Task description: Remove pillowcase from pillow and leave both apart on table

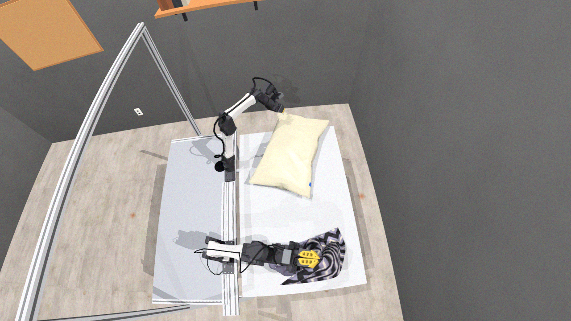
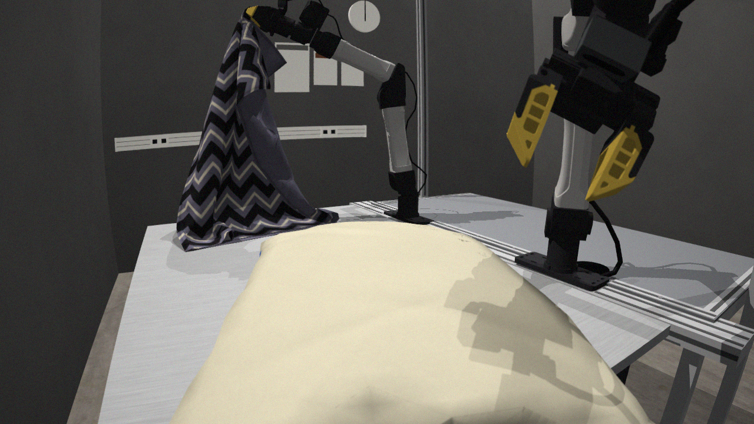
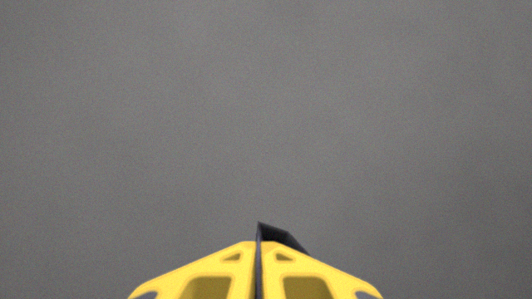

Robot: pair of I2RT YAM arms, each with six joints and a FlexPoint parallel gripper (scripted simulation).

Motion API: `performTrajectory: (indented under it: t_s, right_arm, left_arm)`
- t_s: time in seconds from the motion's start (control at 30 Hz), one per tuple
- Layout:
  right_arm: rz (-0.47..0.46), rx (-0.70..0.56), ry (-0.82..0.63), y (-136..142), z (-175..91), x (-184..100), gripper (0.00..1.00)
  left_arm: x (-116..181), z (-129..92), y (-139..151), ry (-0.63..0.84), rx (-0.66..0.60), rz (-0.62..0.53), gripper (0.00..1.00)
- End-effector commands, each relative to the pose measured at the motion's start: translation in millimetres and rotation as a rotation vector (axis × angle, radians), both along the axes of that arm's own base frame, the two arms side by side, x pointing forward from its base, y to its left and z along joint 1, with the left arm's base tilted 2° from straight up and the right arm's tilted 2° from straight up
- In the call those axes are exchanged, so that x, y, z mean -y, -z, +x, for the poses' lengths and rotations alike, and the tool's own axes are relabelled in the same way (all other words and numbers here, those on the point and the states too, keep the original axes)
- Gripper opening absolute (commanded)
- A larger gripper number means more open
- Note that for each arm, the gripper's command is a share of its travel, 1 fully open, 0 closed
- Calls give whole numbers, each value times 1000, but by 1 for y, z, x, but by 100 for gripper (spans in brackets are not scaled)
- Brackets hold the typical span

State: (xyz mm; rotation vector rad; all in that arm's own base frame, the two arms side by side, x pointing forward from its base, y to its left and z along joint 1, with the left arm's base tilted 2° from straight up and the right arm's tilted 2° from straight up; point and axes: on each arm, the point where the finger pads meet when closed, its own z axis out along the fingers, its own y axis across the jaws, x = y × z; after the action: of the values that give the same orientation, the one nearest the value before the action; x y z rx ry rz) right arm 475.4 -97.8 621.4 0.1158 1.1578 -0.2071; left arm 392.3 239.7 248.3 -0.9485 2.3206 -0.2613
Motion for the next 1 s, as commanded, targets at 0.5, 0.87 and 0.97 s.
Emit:
performTrajectory:
  t_s: [0.5,0.87,0.97]
  right_arm:
    - [-12,17,-13,-4,4,-6,0]
    - [-12,17,-13,-4,4,-6,0]
    - [-12,17,-13,-4,4,-6,0]
  left_arm:
    - [81,-7,-82,137,291,415,60]
    - [130,-15,-116,208,479,565,60]
    - [147,-19,-130,229,557,614,60]
